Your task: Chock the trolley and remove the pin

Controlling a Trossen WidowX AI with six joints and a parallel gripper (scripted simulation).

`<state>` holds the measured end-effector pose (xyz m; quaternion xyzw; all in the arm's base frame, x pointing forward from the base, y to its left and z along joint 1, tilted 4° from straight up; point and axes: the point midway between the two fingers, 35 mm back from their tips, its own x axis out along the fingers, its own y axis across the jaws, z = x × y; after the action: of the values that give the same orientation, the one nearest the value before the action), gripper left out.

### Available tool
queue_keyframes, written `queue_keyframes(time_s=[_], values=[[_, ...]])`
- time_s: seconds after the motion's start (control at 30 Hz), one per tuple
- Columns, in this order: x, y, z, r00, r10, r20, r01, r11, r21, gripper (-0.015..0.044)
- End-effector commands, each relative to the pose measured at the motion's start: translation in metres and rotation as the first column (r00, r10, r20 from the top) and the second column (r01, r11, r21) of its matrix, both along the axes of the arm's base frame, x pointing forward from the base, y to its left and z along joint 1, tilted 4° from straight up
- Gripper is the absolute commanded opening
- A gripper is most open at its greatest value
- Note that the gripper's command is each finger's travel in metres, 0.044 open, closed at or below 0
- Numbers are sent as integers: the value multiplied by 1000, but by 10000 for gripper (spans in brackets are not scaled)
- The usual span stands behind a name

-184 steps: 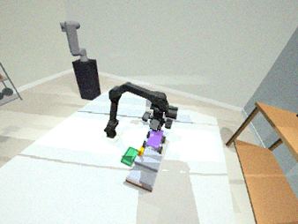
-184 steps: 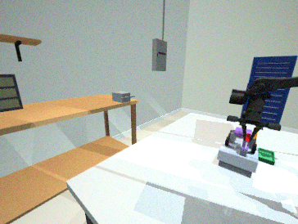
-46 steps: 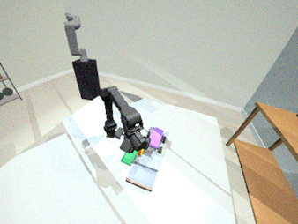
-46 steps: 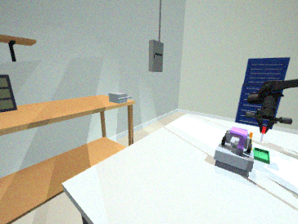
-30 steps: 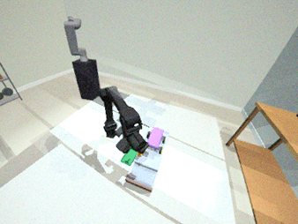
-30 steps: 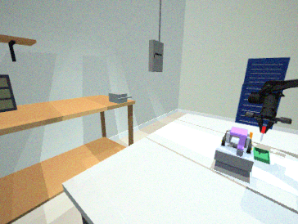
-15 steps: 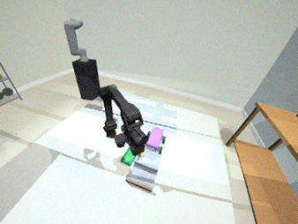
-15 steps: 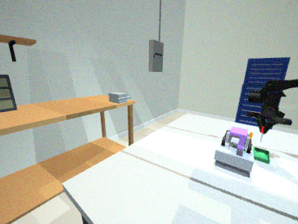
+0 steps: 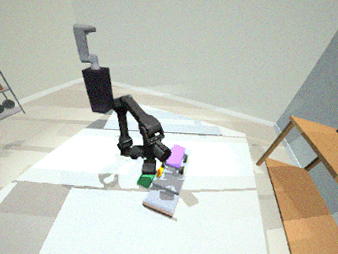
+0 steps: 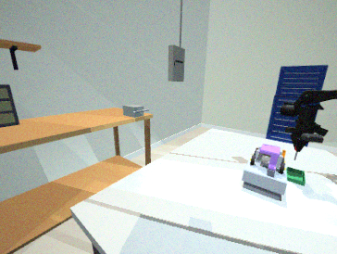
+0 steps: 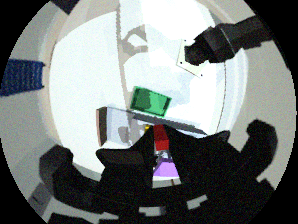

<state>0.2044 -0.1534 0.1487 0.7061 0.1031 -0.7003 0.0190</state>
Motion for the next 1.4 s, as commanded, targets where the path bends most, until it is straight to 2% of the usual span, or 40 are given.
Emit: queue_keyframes(time_s=[0.0,0.3,1.0,1.37], values=[[0,0,1,992,-125,-14,125,992,-29,0],[1,2,2,926,-376,-31,372,924,-82,0],[-17,6,-18,907,-419,-38,414,905,-95,0],[-19,0,-45,908,-419,-13,403,881,-249,0]])
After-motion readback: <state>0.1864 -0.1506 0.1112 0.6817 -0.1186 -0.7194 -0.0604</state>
